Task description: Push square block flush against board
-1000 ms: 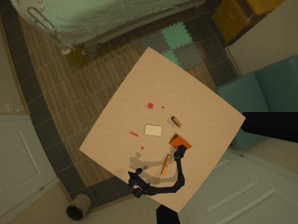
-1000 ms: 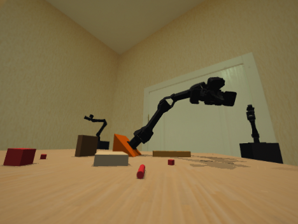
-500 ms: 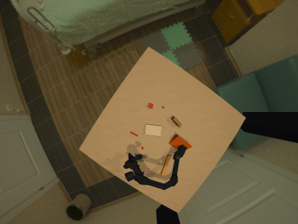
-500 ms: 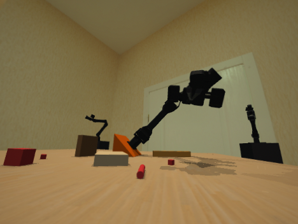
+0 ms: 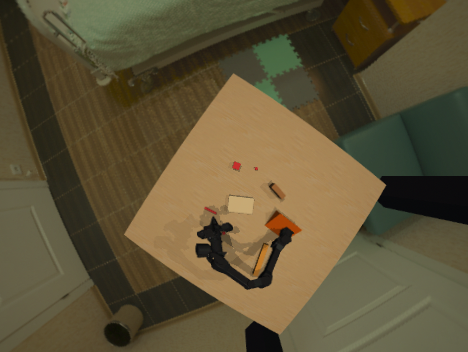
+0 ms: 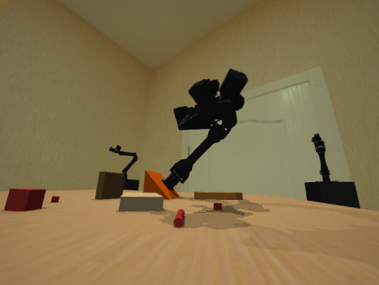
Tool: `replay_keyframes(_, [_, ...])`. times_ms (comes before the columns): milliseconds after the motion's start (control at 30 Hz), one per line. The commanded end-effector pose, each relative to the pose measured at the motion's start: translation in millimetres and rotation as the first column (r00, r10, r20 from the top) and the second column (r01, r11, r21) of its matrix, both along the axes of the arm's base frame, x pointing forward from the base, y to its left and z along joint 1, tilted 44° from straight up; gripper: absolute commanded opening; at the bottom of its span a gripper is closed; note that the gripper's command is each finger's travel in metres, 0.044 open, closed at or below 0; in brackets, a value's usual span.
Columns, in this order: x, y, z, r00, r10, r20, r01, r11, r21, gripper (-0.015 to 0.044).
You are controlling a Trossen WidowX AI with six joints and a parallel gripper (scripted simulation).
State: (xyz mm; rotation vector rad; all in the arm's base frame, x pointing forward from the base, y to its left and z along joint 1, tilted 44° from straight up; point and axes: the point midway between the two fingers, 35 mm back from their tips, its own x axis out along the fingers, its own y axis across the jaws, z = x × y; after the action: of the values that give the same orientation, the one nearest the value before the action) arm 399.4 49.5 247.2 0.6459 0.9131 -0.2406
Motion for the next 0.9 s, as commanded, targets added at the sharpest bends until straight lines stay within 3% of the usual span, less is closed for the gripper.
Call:
replay_keyframes(0, [5.8,-27.9,-32.7,0.993,-0.05,-0.105,0.051,0.999,0.001,0.0])
replay_keyframes(533, [-13.6,-135.8,-129.1,0.871,-0.247,-0.425,0.304,0.95,0.07,0.0])
replay_keyframes(867, [-52.7,-195.7,-194.3,0.711,-0.296,-0.638,0.477,0.869,0.129,0.0])
